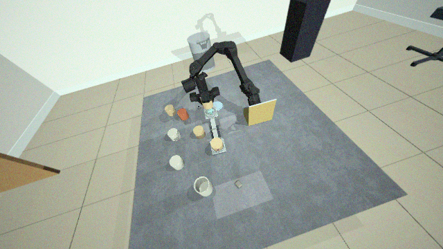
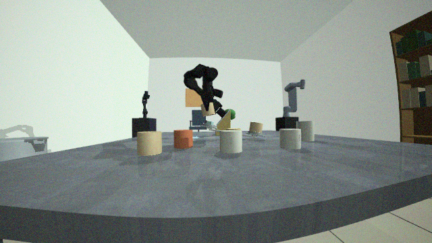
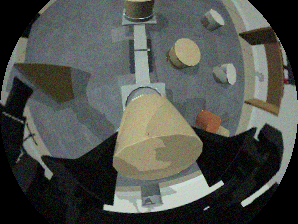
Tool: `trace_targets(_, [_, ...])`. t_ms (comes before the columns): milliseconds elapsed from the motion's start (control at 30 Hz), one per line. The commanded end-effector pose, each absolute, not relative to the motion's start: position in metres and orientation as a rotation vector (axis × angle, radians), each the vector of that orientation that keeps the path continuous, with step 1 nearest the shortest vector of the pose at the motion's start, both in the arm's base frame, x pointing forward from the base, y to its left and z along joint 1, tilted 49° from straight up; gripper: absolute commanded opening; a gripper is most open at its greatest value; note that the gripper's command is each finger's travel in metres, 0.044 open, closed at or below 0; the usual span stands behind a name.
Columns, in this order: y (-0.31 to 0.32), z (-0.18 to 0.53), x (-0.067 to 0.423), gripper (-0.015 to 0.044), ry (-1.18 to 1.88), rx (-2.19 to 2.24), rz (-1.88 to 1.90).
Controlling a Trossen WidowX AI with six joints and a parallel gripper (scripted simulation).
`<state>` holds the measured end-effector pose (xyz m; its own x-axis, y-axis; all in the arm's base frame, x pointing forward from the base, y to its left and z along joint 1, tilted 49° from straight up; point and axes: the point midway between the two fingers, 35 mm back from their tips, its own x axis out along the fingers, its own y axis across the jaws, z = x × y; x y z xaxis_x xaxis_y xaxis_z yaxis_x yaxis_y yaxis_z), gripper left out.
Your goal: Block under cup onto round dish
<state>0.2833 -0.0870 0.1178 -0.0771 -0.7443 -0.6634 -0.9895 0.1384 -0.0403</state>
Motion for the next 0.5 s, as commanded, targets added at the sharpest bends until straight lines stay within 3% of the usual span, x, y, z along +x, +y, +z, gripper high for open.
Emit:
trace_targets(0, [-0.083, 0.122, 0.284, 0.0, 1.873, -1.656, 0.581])
trace_targets(467, [-0.076, 0.129, 0.282, 0.0, 1.882, -1.663, 0.582])
